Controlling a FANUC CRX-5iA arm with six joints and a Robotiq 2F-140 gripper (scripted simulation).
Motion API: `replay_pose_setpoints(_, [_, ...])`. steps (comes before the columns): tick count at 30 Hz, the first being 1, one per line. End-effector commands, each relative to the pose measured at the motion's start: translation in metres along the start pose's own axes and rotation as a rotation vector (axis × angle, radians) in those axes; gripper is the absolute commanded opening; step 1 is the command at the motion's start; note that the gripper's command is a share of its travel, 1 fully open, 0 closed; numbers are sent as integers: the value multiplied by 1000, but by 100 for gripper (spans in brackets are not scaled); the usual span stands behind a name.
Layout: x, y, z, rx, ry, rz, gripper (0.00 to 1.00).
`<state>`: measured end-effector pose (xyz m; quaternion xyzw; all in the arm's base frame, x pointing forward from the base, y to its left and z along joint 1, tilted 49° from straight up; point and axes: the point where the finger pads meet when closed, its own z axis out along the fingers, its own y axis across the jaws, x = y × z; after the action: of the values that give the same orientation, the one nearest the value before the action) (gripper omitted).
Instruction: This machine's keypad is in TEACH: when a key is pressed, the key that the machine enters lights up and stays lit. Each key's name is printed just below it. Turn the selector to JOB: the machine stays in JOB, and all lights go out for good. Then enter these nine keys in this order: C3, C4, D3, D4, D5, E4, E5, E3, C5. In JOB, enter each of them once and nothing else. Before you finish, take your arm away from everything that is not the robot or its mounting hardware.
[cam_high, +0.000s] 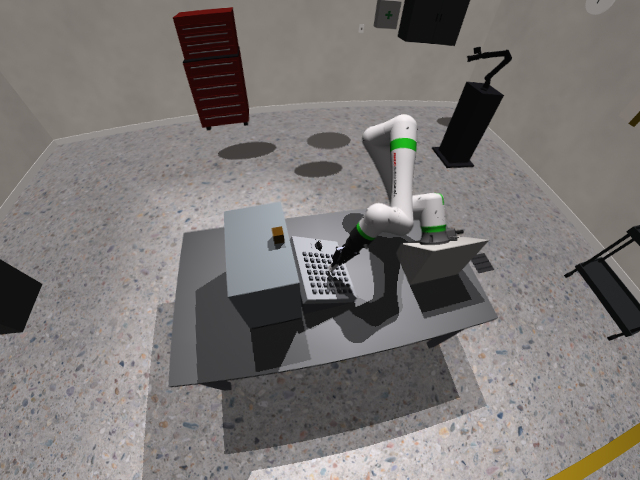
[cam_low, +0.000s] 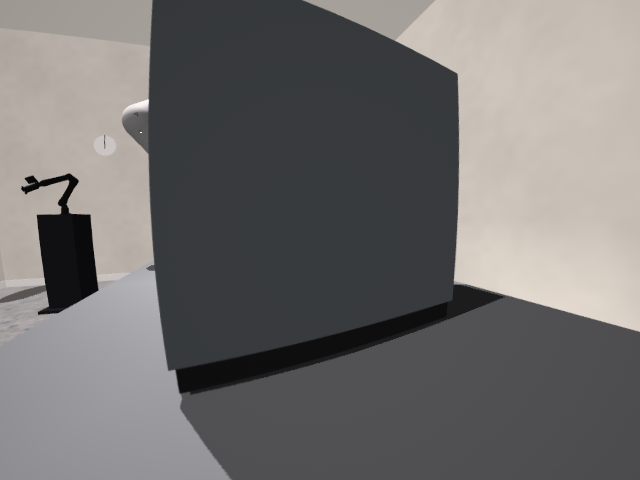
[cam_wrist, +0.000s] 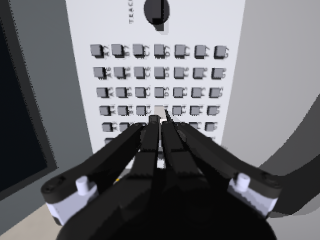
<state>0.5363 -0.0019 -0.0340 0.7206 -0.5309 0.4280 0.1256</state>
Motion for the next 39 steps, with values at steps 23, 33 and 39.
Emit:
replay_pose_setpoints(23, [0, 0, 12, 0, 0, 0, 0])
replay_pose_setpoints(33, [0, 0, 12, 0, 0, 0, 0])
replay_pose_setpoints(39, [0, 0, 13, 0, 0, 0, 0])
